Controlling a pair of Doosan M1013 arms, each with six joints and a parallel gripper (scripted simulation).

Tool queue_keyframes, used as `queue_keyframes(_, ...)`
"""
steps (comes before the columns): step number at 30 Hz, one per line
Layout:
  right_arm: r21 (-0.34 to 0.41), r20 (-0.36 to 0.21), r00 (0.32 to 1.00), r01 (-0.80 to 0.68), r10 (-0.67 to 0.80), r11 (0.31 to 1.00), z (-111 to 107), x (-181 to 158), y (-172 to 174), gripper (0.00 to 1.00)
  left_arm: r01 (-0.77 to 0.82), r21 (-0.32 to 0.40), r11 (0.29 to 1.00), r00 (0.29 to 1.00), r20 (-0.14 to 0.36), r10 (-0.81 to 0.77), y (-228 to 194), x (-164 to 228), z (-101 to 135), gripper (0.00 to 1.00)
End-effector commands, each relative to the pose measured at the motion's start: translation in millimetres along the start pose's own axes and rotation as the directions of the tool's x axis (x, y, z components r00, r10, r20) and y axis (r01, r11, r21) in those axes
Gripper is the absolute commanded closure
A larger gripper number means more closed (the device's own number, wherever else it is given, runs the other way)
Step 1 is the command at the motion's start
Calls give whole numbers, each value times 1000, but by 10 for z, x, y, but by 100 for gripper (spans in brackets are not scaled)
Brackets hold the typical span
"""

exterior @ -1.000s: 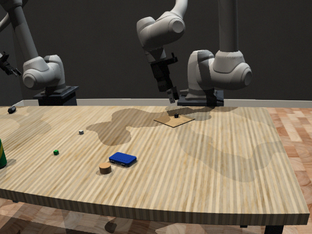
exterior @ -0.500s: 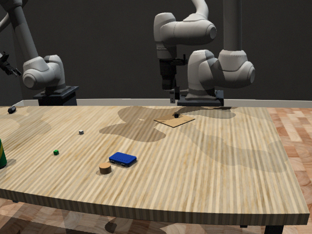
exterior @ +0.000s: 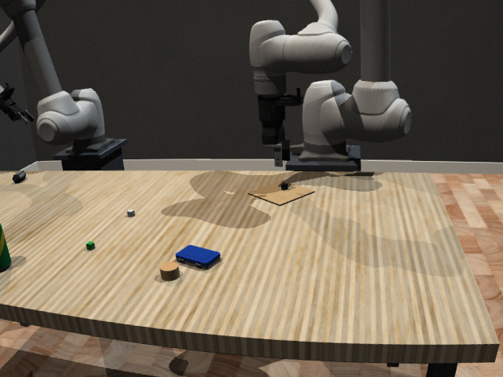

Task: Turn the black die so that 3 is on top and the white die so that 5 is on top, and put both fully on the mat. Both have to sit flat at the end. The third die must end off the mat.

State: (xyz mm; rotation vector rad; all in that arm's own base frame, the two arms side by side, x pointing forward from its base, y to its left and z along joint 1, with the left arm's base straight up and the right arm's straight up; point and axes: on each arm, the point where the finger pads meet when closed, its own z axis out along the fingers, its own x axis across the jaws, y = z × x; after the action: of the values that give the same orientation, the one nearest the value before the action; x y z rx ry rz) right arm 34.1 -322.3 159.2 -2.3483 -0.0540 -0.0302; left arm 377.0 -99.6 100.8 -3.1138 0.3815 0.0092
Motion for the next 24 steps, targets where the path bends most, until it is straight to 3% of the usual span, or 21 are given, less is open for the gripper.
queue_keyframes(1,-7,3,1000,2,-2,1000,-4,-24,8,0,5,-4,1000,1000,-6,-5,-2,12,-14,0)
queue_keyframes(6,-7,3,1000,2,-2,1000,-4,-24,8,0,46,-4,999,999,-6,-46,53,117,-40,0)
queue_keyframes(13,-7,3,1000,2,-2,1000,-4,-24,8,0,265,-5,964,964,-5,-265,391,676,-153,0)
queue_keyframes(18,-7,3,1000,2,-2,1000,-4,-24,8,0,431,-6,902,902,-4,-431,709,1102,-208,0)
queue_keyframes(20,-7,3,1000,2,-2,1000,-4,-24,8,0,431,-6,902,902,-4,-431,709,1102,-208,0)
queue_keyframes(24,-7,3,1000,2,-2,1000,-4,-24,8,0,568,-7,823,823,-3,-568,1029,1469,-233,0)
